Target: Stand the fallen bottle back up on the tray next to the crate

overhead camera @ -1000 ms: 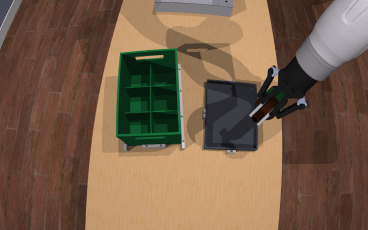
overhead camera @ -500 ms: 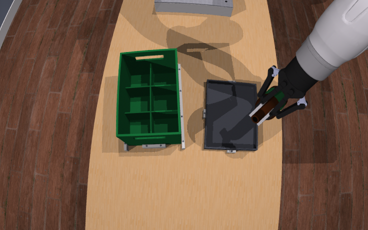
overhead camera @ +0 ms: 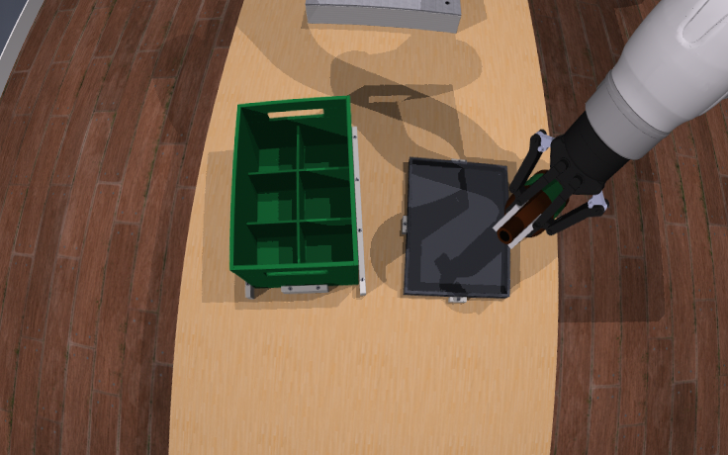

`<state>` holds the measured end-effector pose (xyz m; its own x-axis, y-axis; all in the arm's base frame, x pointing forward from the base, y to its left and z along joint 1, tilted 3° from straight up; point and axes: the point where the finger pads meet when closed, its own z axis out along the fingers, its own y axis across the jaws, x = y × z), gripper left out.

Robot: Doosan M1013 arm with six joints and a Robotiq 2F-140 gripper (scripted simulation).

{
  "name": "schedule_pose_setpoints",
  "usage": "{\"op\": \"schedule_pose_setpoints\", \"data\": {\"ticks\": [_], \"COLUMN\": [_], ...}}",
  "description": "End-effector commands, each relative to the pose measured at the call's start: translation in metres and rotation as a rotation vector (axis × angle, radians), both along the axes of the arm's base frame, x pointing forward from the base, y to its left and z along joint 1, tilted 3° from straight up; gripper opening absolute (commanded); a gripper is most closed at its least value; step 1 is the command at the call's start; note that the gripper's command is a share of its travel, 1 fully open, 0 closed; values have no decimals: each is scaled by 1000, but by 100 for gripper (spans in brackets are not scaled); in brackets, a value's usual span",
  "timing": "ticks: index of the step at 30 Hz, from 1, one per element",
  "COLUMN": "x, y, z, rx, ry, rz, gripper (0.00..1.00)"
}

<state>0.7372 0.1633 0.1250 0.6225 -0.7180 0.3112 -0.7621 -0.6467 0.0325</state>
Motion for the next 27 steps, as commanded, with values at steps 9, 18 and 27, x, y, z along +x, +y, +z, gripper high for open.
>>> {"op": "schedule_pose_setpoints", "data": {"ticks": [9, 18, 27], "x": [0, 0, -1], "y": [0, 0, 0], "z": [0, 0, -1], "rx": [0, -8, -35], "ry": [0, -6, -24], "rz": [0, 0, -1], "gripper": [10, 10, 10]}}
